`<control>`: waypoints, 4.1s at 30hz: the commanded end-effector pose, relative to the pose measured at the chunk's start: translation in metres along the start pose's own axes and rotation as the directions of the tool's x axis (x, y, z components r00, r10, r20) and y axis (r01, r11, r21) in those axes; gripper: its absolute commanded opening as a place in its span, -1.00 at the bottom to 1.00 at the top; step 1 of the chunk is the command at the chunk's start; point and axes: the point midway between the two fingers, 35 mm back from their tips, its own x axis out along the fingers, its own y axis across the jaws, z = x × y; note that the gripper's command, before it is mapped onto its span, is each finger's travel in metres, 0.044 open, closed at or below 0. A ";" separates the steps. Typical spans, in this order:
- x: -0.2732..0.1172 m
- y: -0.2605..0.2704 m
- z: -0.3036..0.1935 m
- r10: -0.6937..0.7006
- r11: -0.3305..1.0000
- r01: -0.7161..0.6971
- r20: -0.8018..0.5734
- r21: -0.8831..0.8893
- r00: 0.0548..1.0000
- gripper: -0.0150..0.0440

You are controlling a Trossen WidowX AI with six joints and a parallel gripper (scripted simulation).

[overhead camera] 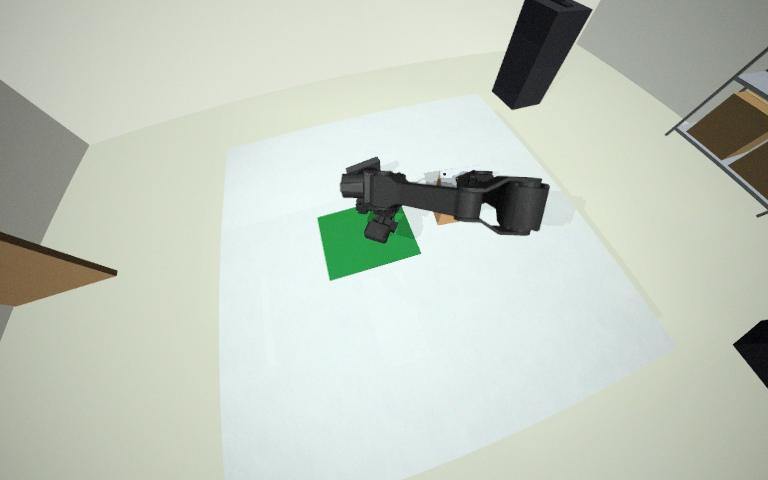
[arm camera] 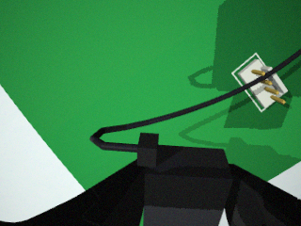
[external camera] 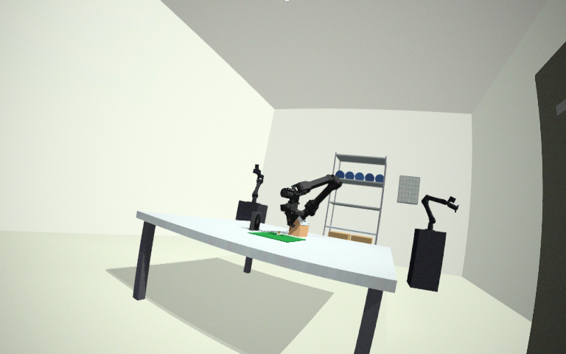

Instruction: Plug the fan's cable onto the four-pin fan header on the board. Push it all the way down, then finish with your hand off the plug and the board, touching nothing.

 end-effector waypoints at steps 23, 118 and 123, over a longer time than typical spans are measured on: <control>0.016 -0.009 -0.002 -0.132 0.976 0.125 0.027 0.175 0.991 -0.49; 0.045 -0.019 -0.011 -0.416 0.906 0.268 0.801 0.327 0.430 -0.49; 0.043 -0.016 -0.013 -0.383 0.921 0.229 0.836 0.314 0.394 -0.49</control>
